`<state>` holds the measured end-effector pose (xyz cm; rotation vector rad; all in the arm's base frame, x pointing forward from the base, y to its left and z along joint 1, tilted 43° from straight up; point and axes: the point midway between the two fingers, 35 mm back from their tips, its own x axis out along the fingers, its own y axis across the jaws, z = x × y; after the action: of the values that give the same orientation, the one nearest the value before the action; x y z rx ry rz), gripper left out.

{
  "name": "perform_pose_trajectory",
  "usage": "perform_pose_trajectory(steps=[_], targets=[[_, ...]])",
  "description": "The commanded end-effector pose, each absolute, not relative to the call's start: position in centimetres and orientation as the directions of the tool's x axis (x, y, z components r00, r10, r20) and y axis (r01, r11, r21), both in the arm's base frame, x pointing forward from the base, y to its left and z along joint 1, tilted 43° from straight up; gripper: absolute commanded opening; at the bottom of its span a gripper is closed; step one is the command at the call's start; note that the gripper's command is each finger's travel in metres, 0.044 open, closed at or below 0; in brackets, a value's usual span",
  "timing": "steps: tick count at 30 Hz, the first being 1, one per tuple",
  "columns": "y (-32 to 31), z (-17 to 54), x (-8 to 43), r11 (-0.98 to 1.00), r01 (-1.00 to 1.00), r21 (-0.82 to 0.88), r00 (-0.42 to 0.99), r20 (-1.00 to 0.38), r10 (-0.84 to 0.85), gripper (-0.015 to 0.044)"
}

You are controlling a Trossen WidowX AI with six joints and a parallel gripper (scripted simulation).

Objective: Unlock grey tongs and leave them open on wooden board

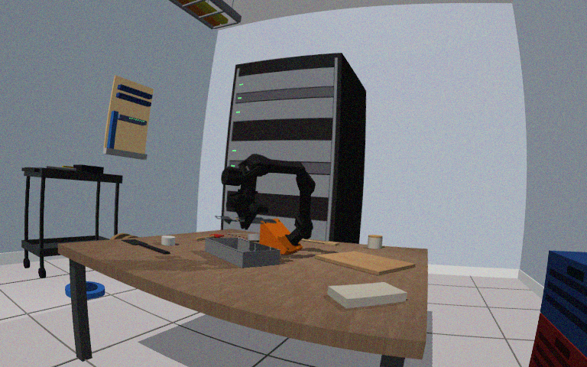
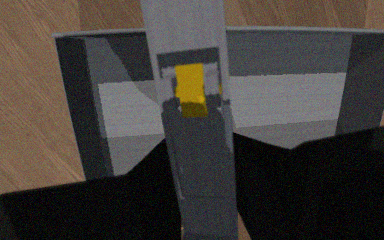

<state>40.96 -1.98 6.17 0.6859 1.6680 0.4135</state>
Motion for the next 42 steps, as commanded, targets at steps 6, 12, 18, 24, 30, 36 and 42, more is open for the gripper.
perform_pose_trajectory(steps=[6,12,18,24,30,36,42], targets=[[2.0,11.9,40.1,0.762,0.06,0.645,-0.067,-0.759,0.648,-0.015],[4.6,15.4,38.9,0.753,-0.038,0.657,-0.051,-0.753,0.656,-0.015],[7.2,18.7,37.3,0.734,-0.138,0.665,-0.038,-0.744,0.667,-0.015],[9.6,21.9,35.2,0.706,-0.237,0.667,-0.028,-0.731,0.682,-0.015],[10.2,22.7,34.5,0.697,-0.265,0.666,-0.026,-0.728,0.685,-0.015],[12.3,24.4,32.7,0.684,-0.357,0.636,-0.029,-0.739,0.673,-0.015],[15.1,26.9,29.7,0.643,-0.482,0.596,-0.036,-0.746,0.665,-0.015]])
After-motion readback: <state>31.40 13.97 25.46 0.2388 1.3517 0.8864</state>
